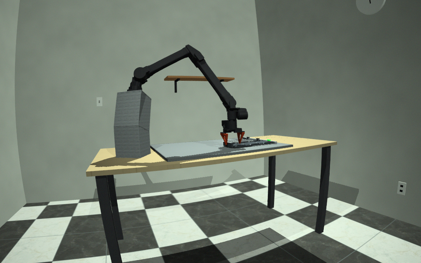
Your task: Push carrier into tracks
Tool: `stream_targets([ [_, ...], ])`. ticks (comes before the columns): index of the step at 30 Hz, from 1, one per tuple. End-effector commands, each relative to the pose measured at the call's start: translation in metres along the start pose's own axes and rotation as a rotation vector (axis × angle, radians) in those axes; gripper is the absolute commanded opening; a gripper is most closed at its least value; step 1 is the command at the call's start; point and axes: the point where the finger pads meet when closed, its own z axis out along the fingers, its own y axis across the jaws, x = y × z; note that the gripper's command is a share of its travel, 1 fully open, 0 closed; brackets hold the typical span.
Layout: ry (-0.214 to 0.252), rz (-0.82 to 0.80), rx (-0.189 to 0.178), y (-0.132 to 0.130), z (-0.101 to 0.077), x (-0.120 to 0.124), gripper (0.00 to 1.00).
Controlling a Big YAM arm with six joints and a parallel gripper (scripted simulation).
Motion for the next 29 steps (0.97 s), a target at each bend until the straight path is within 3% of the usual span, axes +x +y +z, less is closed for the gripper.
stream_targets([
  [1,-0.002,0.01,-0.022,0.008,0.002,-0.001,1.0],
  [2,-0.001,0.008,-0.012,0.003,0.001,-0.001,1.0],
  [3,0.004,-0.001,0.024,-0.013,-0.011,0.002,1.0],
  [19,0.004,-0.001,0.024,-0.013,-0.011,0.002,1.0],
  [20,0.006,0.0,0.024,-0.011,-0.023,0.0,1.0],
  [22,0.007,0.005,0.02,-0.007,-0.03,0.007,1.0],
  [29,0.007,0.004,0.022,-0.004,-0.04,0.008,1.0],
])
